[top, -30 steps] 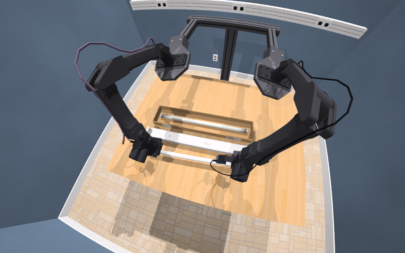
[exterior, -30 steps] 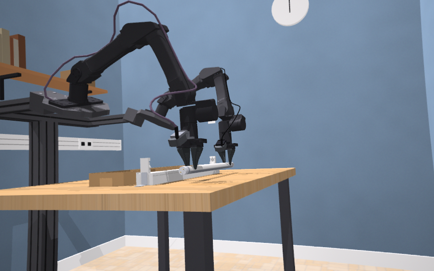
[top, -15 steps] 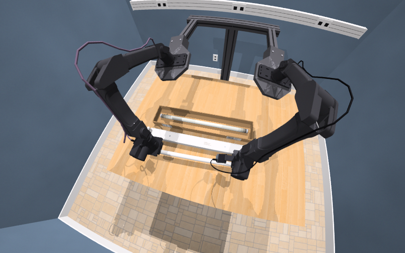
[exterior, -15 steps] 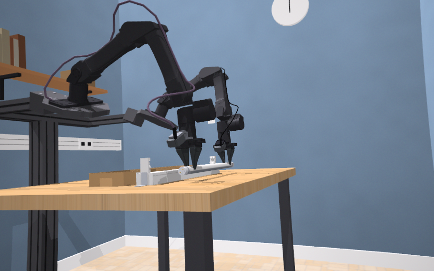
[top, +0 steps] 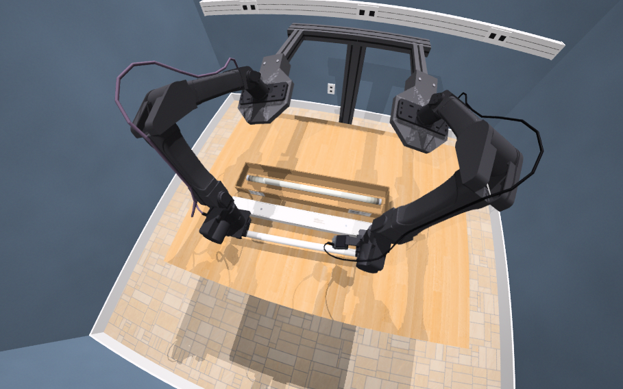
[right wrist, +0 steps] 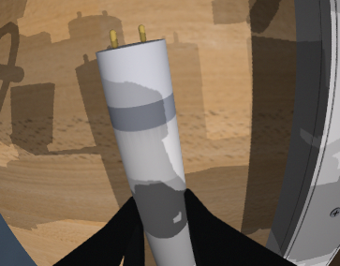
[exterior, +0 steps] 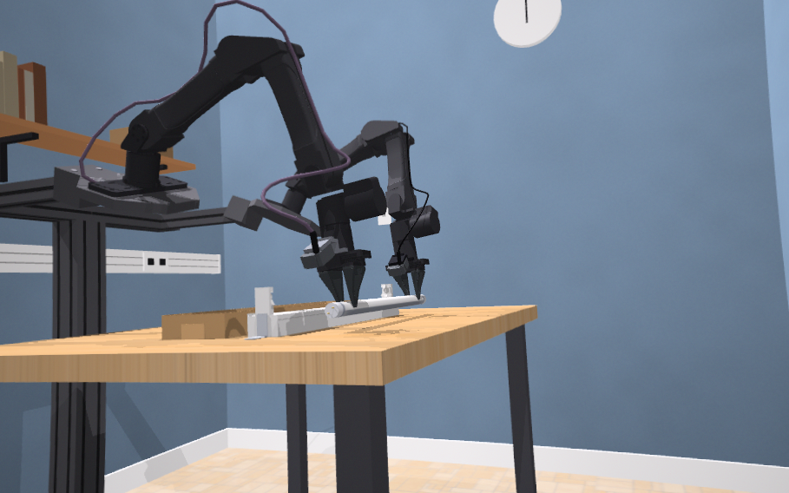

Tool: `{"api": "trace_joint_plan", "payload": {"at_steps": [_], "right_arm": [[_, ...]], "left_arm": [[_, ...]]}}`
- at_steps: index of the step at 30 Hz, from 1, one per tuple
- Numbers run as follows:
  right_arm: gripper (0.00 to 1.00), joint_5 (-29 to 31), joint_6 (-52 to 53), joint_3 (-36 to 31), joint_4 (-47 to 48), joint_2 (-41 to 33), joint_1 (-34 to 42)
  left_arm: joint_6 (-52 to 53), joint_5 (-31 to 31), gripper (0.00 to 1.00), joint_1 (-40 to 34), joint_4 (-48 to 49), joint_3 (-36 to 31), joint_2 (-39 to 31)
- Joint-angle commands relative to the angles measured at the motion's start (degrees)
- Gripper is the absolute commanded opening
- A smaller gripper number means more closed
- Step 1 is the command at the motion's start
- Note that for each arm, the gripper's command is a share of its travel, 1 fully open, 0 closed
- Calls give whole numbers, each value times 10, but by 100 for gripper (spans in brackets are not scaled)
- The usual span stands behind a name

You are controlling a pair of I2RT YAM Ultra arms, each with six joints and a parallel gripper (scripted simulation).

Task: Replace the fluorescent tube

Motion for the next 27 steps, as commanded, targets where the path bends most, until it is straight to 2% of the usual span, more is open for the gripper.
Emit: {"api": "trace_joint_plan", "payload": {"at_steps": [1, 22, 27], "right_arm": [[11, -2, -10, -19, 41, -23, -5], [11, -5, -21, -70, 123, -34, -5], [11, -1, -19, -53, 116, -37, -2]], "left_arm": [[13, -9, 11, -12, 40, -20, -14], [26, -19, 11, -15, 119, -68, -24], [25, -17, 11, -12, 111, -64, -18]]}}
